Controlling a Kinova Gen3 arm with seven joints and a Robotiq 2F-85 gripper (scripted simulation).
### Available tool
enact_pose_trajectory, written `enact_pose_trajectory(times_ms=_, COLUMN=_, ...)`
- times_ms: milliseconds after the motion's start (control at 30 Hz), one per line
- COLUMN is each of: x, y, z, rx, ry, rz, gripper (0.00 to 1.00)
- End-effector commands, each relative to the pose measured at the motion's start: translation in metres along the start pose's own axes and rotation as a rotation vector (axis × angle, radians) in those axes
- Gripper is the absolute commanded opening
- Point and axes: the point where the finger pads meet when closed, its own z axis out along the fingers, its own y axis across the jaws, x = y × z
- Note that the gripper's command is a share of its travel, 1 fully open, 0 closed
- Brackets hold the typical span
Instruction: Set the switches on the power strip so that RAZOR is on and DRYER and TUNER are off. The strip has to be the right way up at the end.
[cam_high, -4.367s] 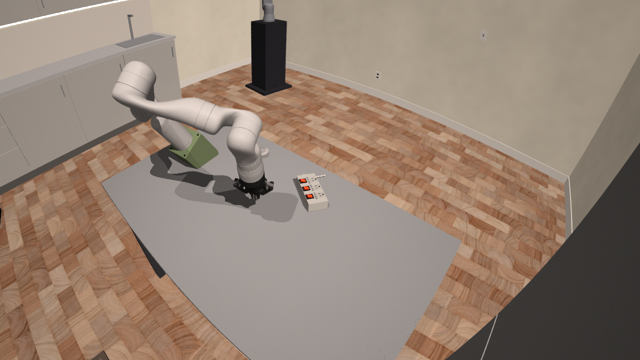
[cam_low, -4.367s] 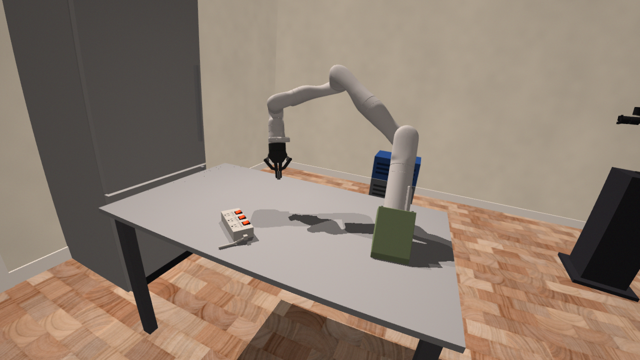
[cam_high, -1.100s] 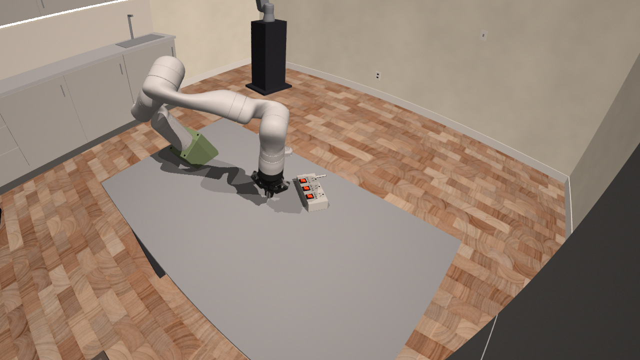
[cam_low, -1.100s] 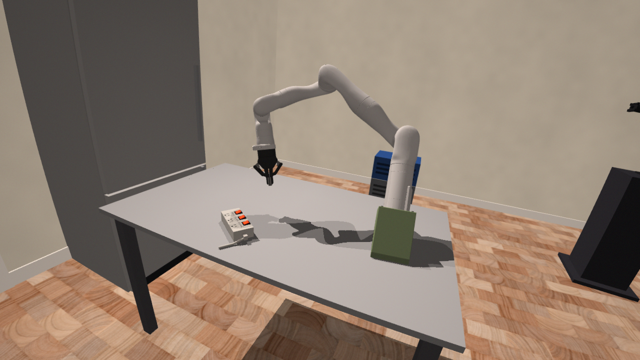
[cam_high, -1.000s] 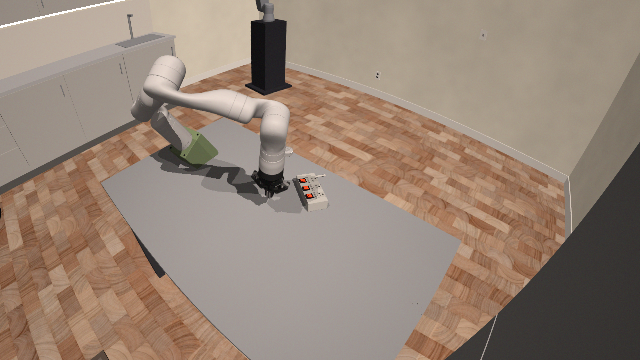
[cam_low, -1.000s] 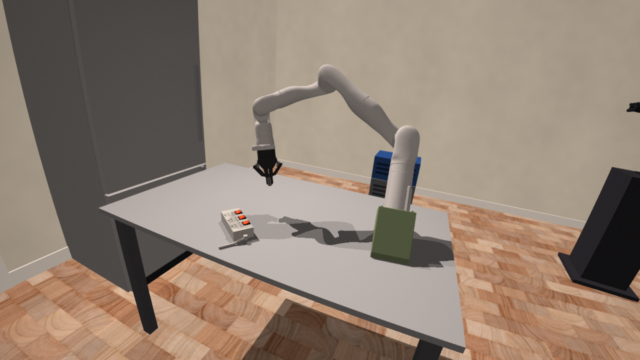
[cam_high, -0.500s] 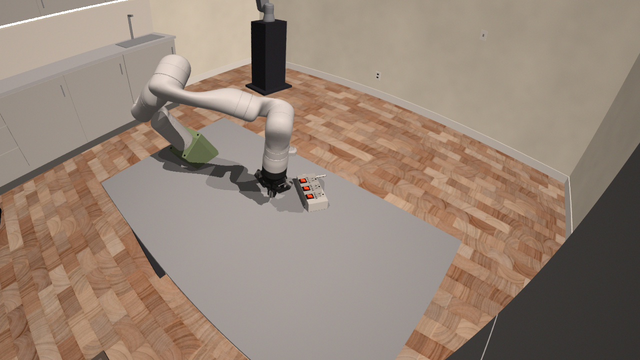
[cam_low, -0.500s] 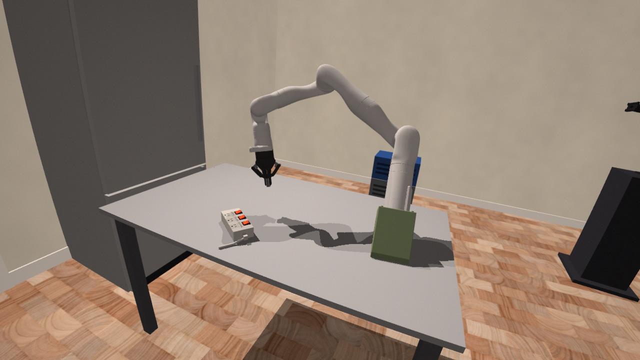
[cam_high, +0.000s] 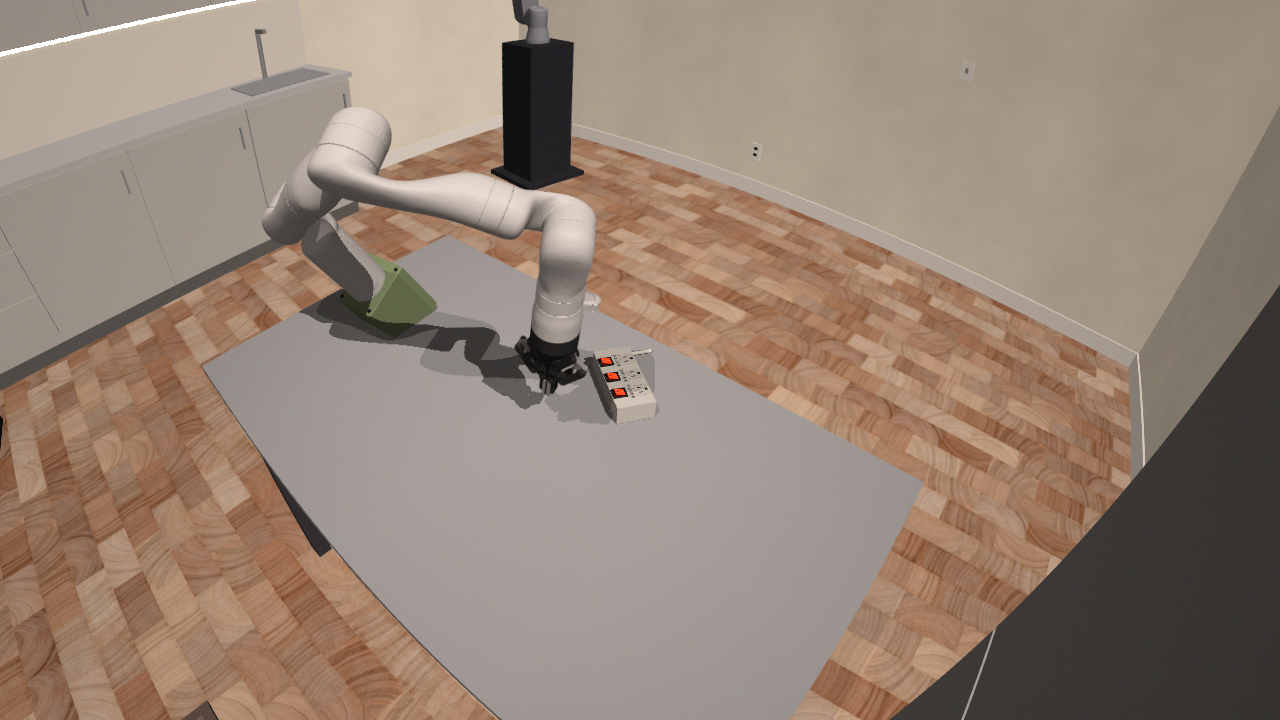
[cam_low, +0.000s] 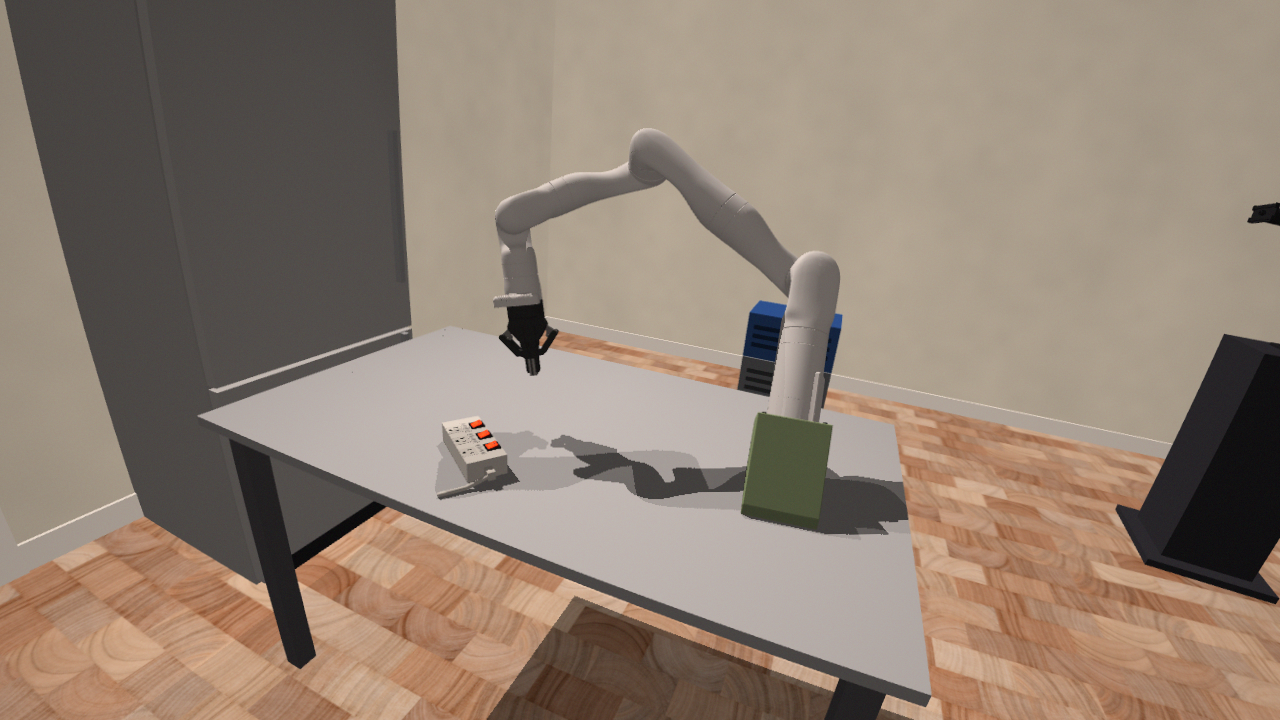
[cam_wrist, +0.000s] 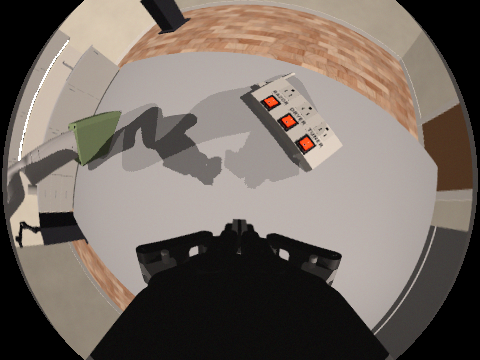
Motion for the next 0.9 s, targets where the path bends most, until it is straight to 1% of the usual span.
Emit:
enact_pose_trajectory(times_ms=0, x=0.004, y=0.002, z=-0.001, rx=-0.002, ry=-0.005, rz=-0.002, gripper=0.00)
enact_pose_trajectory(times_ms=100, x=0.004, y=0.002, z=-0.001, rx=-0.002, ry=-0.005, rz=-0.002, gripper=0.00)
enact_pose_trajectory(times_ms=133, x=0.007, y=0.003, z=0.000, rx=-0.003, ry=-0.016, rz=0.013, gripper=0.00)
enact_pose_trajectory(times_ms=300, x=0.007, y=0.003, z=0.000, rx=-0.003, ry=-0.016, rz=0.013, gripper=0.00)
enact_pose_trajectory(times_ms=333, x=0.010, y=0.005, z=0.000, rx=-0.004, ry=-0.027, rz=0.028, gripper=0.00)
enact_pose_trajectory(times_ms=600, x=0.010, y=0.005, z=0.000, rx=-0.004, ry=-0.027, rz=0.028, gripper=0.00)
enact_pose_trajectory(times_ms=633, x=0.013, y=0.007, z=0.001, rx=-0.006, ry=-0.038, rz=0.043, gripper=0.00)
enact_pose_trajectory(times_ms=800, x=0.013, y=0.007, z=0.001, rx=-0.006, ry=-0.038, rz=0.043, gripper=0.00)
enact_pose_trajectory(times_ms=867, x=0.015, y=0.009, z=0.001, rx=-0.008, ry=-0.048, rz=0.057, gripper=0.00)
